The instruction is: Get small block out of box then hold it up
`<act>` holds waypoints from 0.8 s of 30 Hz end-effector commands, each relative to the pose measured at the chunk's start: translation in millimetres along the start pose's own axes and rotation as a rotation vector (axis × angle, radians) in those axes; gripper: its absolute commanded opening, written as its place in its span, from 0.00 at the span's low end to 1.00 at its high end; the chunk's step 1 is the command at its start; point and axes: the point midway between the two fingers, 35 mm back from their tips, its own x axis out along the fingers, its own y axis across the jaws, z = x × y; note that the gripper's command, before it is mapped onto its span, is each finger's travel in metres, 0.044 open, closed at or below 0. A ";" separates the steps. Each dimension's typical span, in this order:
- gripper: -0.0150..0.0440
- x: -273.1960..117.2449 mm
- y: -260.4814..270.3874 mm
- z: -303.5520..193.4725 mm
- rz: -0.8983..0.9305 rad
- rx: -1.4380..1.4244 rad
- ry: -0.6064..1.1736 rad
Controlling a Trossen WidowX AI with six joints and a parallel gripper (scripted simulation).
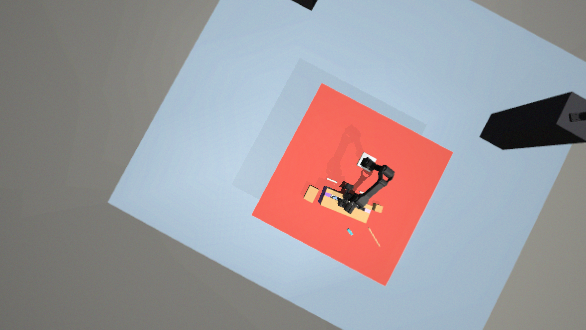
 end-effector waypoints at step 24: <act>0.93 10.6 -0.2 -27.5 0.002 0.004 0.005</act>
